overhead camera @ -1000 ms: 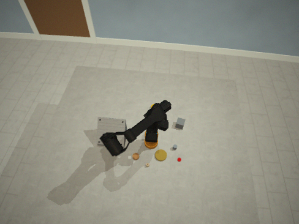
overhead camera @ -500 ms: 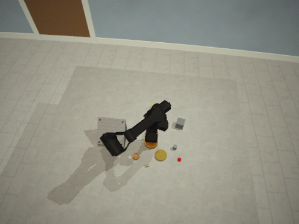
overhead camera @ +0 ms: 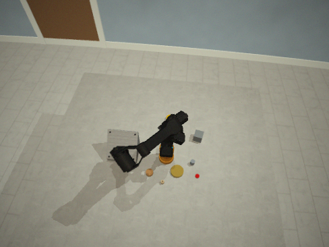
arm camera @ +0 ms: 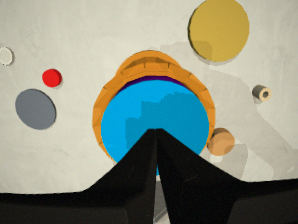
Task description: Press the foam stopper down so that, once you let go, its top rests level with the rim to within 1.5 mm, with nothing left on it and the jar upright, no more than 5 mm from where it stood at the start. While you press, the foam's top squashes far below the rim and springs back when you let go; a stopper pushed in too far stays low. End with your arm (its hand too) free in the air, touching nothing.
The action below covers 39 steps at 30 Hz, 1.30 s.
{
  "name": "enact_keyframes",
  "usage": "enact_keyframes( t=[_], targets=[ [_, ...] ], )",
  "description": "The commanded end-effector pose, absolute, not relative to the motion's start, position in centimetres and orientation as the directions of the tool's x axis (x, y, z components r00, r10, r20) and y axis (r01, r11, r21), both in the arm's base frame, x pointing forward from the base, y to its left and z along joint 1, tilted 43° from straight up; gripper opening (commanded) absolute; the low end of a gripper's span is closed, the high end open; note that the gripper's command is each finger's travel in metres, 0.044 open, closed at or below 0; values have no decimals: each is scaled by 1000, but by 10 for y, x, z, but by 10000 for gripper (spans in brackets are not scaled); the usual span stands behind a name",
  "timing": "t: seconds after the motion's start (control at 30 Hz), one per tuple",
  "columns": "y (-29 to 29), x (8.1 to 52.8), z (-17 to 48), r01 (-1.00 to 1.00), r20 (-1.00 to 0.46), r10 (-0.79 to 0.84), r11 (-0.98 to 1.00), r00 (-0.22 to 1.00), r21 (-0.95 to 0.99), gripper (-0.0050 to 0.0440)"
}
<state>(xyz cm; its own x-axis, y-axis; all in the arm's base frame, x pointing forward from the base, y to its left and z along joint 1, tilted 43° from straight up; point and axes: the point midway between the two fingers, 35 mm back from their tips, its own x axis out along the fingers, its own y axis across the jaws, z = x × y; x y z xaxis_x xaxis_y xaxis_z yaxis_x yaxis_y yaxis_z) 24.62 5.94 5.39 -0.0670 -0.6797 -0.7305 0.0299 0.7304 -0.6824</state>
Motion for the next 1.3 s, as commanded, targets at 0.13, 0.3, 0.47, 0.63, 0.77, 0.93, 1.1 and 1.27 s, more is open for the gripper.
enact_keyframes(
  t=[0.13, 0.3, 0.47, 0.63, 0.77, 0.93, 1.1, 1.27],
  targets=[
    [58, 246, 53, 24, -728, -682, 729, -66, -684, 0],
    [58, 246, 53, 24, -729, -682, 729, -66, -684, 0],
    [58, 245, 53, 24, -729, -682, 729, -66, -684, 0],
    [57, 245, 53, 24, -729, -682, 729, -66, -684, 0],
    [57, 245, 52, 24, -729, -682, 729, -66, -684, 0],
    [57, 245, 52, 24, -729, -682, 729, -66, -684, 0],
    [57, 245, 52, 24, -729, -682, 729, -66, -684, 0],
    [56, 245, 52, 24, -729, -682, 729, -66, -684, 0]
  ],
)
